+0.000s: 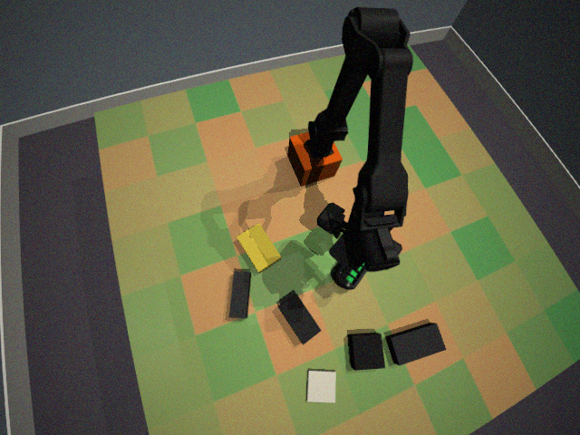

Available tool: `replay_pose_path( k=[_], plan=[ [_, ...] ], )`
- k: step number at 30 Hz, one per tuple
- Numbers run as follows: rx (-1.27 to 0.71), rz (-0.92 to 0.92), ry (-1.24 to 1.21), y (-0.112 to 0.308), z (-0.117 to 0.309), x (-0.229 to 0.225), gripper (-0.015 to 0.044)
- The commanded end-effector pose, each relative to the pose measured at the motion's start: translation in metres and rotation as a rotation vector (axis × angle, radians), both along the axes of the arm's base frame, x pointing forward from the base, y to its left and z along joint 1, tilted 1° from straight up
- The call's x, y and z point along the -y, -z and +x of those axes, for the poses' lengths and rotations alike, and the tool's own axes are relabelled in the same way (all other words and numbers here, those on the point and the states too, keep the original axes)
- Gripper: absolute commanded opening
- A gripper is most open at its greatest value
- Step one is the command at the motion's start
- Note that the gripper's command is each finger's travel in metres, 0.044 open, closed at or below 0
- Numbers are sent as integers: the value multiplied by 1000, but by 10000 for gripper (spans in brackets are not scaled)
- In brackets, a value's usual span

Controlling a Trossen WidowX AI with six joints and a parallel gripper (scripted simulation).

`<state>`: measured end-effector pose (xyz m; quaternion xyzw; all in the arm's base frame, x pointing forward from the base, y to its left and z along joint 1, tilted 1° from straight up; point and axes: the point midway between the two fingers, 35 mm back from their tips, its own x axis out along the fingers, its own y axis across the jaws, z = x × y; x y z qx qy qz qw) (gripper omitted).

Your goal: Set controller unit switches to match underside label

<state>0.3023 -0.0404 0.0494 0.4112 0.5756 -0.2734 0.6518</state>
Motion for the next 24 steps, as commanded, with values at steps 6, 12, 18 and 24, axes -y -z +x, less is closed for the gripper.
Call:
replay_pose_path(
  k=[6,12,18,24],
  plan=[
    [4,-1,0,-79,-3,1,230],
    [4,-1,0,-79,-3,1,72],
    [4,-1,0,-79,-3,1,0],
    [4,-1,0,-79,-3,1,0]
  ],
)
